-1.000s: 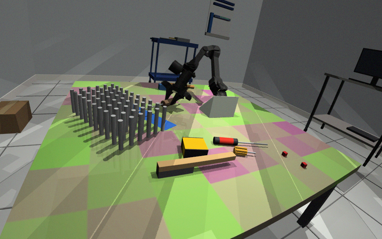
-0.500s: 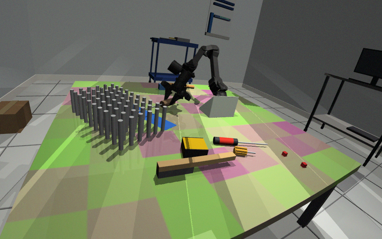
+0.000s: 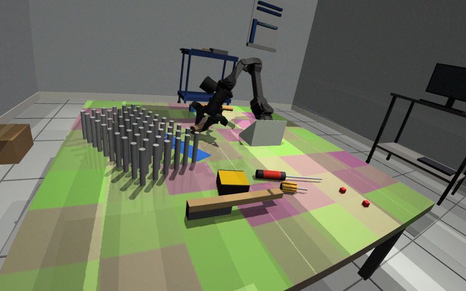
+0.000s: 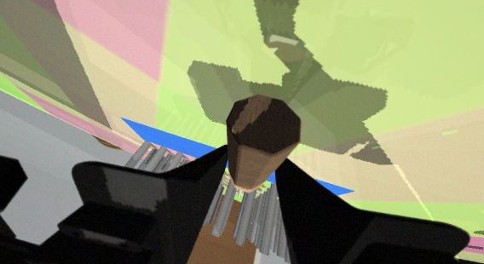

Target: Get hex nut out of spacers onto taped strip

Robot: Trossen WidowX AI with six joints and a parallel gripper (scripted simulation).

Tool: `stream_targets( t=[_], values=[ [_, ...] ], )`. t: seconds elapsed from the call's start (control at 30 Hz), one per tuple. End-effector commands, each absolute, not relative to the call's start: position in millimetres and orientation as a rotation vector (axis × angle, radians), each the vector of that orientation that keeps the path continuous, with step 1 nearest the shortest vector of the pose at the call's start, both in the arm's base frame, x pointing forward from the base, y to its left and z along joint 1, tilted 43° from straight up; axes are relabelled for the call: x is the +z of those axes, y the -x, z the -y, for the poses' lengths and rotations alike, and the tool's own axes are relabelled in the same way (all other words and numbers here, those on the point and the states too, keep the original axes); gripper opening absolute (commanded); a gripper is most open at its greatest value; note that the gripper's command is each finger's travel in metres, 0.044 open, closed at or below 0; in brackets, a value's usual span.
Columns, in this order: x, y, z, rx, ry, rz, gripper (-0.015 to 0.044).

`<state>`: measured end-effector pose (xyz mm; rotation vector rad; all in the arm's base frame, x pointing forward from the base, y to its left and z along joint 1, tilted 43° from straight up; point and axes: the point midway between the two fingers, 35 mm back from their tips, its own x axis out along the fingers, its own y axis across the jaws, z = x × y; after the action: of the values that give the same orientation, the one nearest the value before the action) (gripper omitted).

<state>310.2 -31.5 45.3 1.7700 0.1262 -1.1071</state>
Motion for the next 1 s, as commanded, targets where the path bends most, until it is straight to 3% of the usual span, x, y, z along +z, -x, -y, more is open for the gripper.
stream_targets(
  t=[0.0, 0.97],
  values=[
    [45, -314, 30, -1.103, -1.775, -0.124, 0.0],
    [40, -327, 23, -1.103, -1.776, -0.124, 0.0]
  ],
)
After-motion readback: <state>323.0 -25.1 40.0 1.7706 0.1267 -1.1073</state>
